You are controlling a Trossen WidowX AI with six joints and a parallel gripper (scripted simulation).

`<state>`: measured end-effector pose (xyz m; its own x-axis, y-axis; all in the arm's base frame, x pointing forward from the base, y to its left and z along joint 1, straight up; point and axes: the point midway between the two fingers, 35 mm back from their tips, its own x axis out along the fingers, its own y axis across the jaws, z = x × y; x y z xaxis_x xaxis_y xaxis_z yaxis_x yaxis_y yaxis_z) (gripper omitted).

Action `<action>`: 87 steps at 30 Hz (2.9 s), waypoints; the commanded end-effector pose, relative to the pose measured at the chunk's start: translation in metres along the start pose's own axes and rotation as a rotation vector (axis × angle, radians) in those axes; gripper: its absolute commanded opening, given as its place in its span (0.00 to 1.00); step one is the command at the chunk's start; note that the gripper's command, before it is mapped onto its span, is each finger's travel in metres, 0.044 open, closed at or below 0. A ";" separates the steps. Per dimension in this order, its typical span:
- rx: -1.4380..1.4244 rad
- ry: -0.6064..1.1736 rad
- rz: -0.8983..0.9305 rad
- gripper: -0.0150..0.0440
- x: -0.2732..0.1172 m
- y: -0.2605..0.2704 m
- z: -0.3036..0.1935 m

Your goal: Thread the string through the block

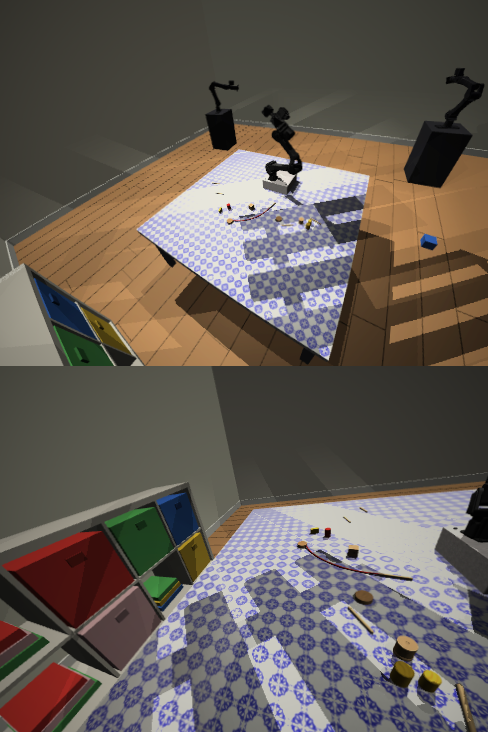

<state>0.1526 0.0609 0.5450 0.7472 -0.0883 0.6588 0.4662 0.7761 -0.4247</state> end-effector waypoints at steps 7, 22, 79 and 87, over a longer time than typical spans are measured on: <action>0.156 -0.030 -0.086 1.00 -0.011 -0.050 -0.003; 0.263 0.043 -0.389 1.00 -0.024 -0.198 -0.091; -0.490 1.114 2.020 1.00 -0.232 0.204 -0.456; -0.490 1.114 2.020 1.00 -0.232 0.204 -0.456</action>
<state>0.2905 -0.0462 0.0225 0.0382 0.0032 -0.9993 -0.9842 0.1732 -0.0371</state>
